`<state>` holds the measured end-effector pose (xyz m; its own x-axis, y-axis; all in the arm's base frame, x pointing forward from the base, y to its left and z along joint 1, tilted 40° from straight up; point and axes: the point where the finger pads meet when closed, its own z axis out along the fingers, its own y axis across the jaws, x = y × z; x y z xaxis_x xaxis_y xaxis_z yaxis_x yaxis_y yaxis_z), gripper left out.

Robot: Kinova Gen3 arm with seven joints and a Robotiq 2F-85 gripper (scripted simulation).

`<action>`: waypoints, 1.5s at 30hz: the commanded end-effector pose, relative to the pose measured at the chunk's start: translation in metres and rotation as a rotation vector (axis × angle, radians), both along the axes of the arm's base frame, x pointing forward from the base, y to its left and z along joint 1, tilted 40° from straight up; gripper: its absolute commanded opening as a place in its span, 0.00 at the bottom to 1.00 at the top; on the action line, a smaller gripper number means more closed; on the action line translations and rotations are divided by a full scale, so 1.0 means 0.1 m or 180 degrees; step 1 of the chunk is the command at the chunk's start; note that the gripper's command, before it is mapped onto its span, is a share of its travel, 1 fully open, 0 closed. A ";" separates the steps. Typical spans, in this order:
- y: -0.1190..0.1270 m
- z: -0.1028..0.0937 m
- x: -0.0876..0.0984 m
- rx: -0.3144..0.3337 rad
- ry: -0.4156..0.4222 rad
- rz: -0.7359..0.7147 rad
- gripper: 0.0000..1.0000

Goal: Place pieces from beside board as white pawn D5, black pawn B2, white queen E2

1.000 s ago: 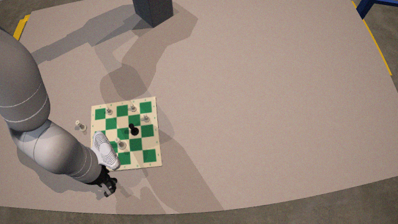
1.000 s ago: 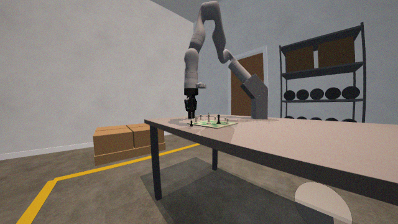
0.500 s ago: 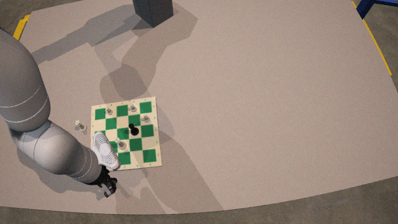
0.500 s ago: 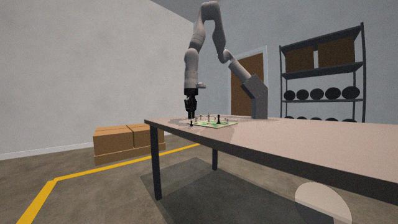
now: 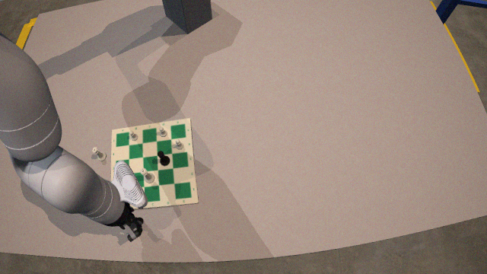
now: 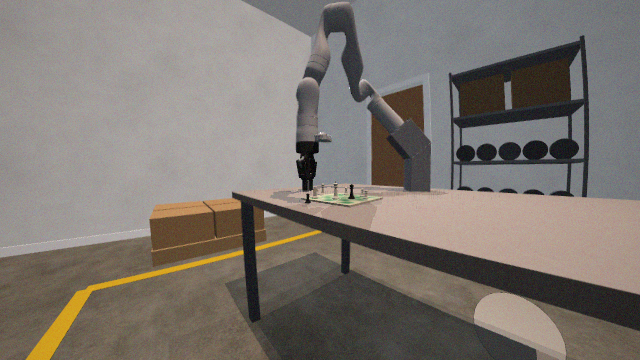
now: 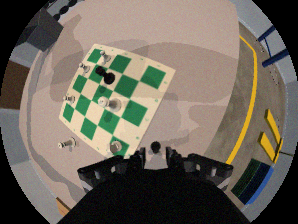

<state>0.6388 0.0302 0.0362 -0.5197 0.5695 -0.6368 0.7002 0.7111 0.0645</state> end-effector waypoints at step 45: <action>-0.13 -0.25 0.16 0.0002 -0.0004 0.0003 0.34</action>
<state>0.6546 0.0189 0.0121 -0.5204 0.5692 -0.6365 0.6985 0.7125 0.0661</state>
